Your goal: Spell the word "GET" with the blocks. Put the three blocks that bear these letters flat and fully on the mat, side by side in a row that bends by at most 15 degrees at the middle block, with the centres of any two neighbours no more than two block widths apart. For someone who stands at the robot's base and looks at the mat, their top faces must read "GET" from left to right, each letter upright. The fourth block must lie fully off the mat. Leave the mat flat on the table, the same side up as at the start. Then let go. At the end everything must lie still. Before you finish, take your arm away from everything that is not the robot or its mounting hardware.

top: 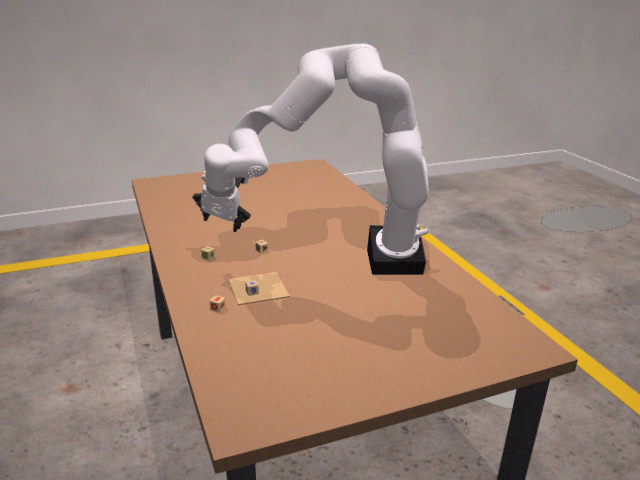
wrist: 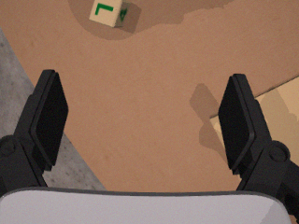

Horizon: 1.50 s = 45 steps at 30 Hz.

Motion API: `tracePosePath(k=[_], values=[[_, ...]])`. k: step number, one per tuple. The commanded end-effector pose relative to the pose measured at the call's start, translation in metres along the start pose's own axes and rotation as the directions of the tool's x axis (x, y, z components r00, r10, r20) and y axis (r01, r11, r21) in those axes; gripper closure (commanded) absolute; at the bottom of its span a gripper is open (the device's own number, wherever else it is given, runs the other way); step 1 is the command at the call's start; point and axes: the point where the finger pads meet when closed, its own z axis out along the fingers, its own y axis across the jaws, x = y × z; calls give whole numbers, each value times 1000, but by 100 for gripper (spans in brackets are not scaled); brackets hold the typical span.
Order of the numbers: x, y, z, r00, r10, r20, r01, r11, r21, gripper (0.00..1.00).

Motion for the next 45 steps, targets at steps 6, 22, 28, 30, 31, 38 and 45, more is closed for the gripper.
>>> tracePosePath(k=[6, 22, 28, 30, 31, 38, 45], values=[[-15, 27, -20, 972, 223, 77, -215, 972, -94, 0], [-43, 69, -47, 850, 512, 125, -467, 842, -269, 0], [-54, 85, -59, 783, 609, 125, -542, 767, -342, 0], [-58, 89, -62, 763, 634, 123, -561, 745, -362, 0], [-60, 91, -64, 751, 649, 121, -571, 731, -374, 0], [-74, 109, -79, 659, 746, 100, -634, 621, -461, 0], [-82, 119, -88, 602, 794, 80, -660, 552, -509, 0]])
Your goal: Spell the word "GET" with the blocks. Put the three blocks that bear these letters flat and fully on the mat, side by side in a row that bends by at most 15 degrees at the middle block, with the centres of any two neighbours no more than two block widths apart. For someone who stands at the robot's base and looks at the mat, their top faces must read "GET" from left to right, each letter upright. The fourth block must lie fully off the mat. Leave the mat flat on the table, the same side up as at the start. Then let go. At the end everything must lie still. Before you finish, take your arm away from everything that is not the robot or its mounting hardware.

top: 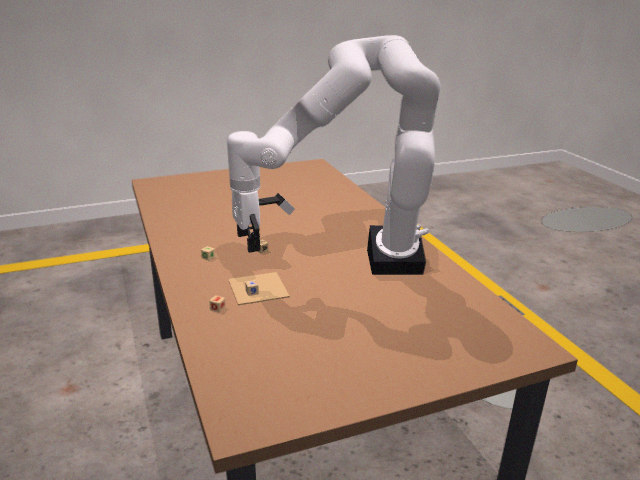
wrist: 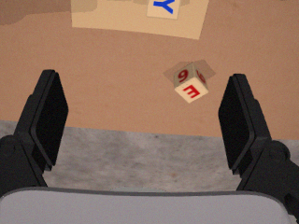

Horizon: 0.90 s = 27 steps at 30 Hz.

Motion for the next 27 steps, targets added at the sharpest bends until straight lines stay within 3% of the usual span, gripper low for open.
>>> tracePosePath(k=[1, 27], values=[[1, 10, -3, 998, 53, 24, -52, 998, -34, 0], [1, 11, -3, 998, 65, 24, -64, 997, -36, 0]])
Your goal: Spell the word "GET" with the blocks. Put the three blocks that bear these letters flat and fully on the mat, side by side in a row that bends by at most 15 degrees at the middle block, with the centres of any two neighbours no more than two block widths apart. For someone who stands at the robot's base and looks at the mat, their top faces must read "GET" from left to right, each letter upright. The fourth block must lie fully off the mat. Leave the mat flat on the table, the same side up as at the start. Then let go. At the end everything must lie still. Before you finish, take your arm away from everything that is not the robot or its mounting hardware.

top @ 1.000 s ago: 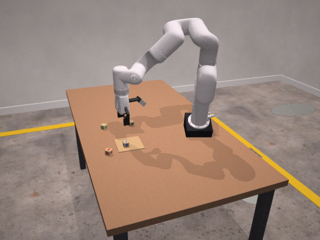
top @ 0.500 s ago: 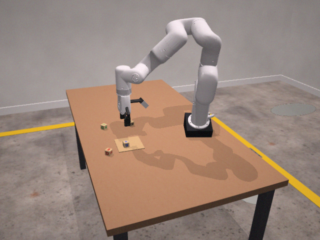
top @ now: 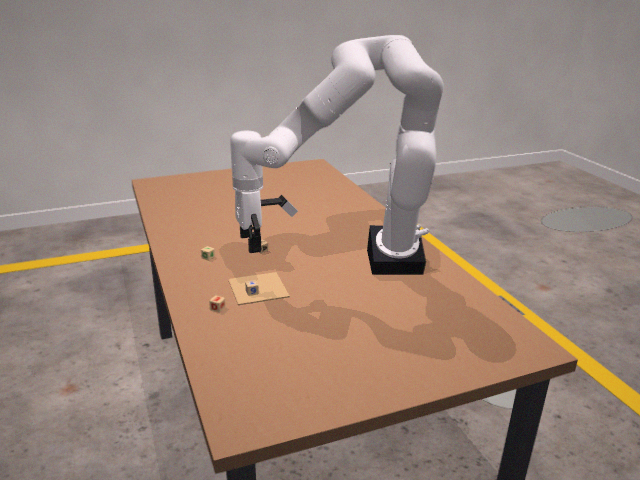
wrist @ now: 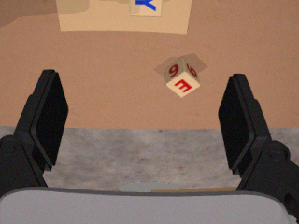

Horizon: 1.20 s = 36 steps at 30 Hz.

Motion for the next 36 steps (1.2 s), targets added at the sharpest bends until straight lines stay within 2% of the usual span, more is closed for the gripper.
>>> tracePosePath(k=[1, 7, 20, 23, 24, 36], values=[[-1, 0, -1, 1000, 19, 4, -19, 1000, 1, 0], [-2, 0, 2, 992, 128, 4, -128, 992, 0, 0], [-2, -1, 12, 904, 427, 4, -427, 904, -2, 0], [-2, -1, 13, 894, 447, 4, -447, 894, -2, 0], [-2, -1, 15, 863, 505, 4, -505, 863, -3, 0], [-2, -1, 22, 706, 708, 3, -708, 706, -4, 0]])
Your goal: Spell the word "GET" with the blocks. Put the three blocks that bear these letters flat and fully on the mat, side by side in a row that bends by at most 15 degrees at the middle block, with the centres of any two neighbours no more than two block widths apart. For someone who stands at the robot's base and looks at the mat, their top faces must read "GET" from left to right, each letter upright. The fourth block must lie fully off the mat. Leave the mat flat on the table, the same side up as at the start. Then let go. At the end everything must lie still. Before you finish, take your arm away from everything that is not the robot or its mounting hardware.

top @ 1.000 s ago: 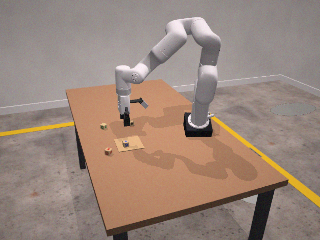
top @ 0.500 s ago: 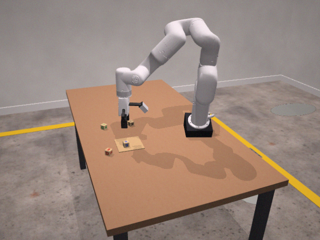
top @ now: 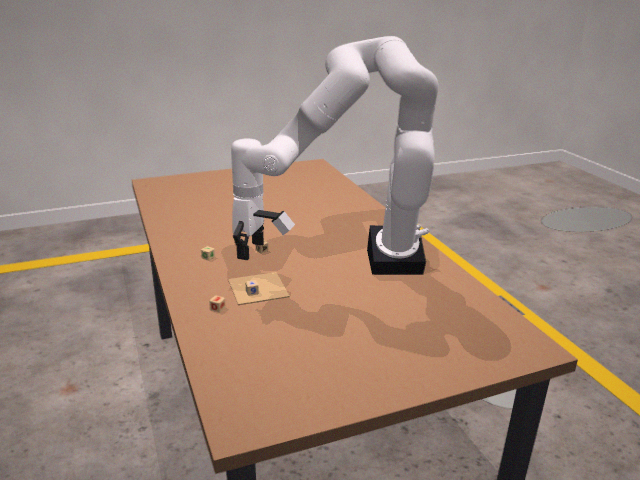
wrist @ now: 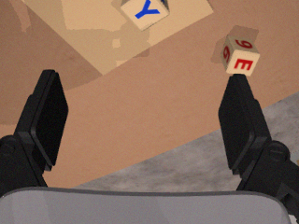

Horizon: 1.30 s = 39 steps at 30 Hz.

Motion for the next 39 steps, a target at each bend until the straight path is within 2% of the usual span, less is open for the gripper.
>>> tracePosePath(k=[1, 4, 5, 11, 19, 21, 22, 34, 39], values=[[-1, 0, 3, 990, 139, 6, -139, 990, 7, 0], [-1, 0, 3, 987, 161, 6, -161, 987, 7, 0], [-1, 0, 5, 974, 225, 6, -225, 974, 7, 0], [-1, 0, 9, 939, 344, 7, -344, 939, 6, 0], [-1, 0, 14, 863, 505, 8, -505, 863, 5, 0], [-1, 0, 14, 863, 505, 8, -505, 863, 5, 0], [-1, 0, 16, 828, 561, 9, -561, 828, 4, 0], [-1, -1, 24, 657, 754, 10, -754, 657, 2, 0], [-1, -1, 25, 629, 778, 10, -778, 629, 2, 0]])
